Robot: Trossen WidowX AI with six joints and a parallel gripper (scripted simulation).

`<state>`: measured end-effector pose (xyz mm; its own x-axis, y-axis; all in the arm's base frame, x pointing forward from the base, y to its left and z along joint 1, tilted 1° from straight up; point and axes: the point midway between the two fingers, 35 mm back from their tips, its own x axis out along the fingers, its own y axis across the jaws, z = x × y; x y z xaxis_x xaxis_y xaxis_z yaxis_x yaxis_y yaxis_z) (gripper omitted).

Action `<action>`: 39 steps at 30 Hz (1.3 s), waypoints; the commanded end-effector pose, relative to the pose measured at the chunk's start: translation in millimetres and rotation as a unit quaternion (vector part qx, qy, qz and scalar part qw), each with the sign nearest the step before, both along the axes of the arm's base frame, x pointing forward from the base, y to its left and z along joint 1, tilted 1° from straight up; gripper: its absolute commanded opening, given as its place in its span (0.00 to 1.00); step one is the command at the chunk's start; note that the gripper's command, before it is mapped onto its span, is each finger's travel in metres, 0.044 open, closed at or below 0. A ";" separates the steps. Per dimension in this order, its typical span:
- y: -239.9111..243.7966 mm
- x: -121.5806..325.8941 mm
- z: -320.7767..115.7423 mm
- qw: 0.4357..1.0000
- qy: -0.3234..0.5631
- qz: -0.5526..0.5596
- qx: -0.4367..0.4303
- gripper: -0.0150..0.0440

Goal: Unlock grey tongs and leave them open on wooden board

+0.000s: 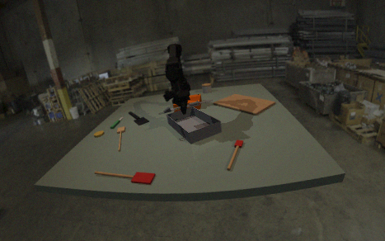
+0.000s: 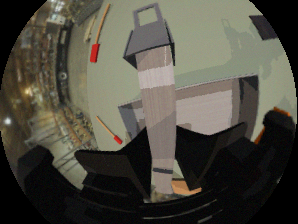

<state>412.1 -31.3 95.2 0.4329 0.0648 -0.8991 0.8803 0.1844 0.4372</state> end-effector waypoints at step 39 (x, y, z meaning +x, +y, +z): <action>3.9 -8.8 -0.5 0.978 0.205 0.005 -0.045 0.00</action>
<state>403.0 -30.3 95.2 0.0350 -0.0179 -0.9992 0.9790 0.2015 0.0307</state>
